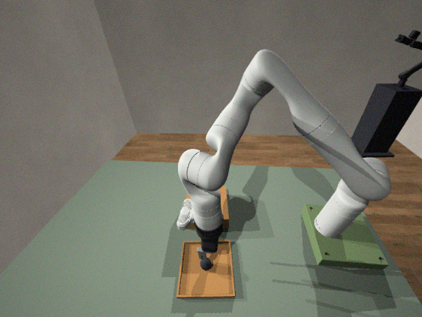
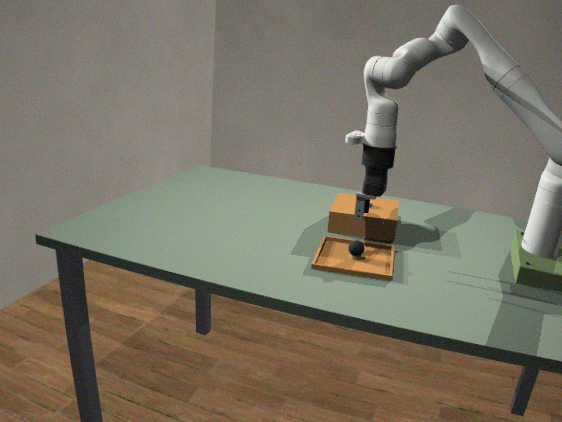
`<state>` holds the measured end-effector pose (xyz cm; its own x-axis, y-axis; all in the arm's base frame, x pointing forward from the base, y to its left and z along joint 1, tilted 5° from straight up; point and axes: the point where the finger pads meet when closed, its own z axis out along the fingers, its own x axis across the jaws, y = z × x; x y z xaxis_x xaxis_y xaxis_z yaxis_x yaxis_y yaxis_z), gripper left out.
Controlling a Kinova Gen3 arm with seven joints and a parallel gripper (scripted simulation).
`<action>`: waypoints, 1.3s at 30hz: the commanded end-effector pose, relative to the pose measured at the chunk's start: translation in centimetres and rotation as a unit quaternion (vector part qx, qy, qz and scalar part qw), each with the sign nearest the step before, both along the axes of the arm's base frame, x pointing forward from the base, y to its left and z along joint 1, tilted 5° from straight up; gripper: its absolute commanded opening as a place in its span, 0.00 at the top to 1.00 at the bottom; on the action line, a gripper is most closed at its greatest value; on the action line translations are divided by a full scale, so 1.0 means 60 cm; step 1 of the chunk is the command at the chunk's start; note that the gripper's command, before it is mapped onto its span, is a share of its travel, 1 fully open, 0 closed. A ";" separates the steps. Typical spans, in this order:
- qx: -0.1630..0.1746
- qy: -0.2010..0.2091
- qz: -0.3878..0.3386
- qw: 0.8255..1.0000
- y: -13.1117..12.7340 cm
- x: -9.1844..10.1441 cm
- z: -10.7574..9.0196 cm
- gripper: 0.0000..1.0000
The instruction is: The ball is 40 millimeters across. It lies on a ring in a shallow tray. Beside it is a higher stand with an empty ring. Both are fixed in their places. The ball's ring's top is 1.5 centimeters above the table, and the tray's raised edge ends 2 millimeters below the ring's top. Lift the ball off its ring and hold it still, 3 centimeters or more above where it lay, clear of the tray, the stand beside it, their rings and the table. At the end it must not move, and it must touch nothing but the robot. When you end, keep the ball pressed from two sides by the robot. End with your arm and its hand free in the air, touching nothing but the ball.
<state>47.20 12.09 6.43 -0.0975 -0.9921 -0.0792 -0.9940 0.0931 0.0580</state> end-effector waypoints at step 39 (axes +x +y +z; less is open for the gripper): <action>-0.004 -0.005 0.013 1.000 0.033 -0.005 -0.164 0.00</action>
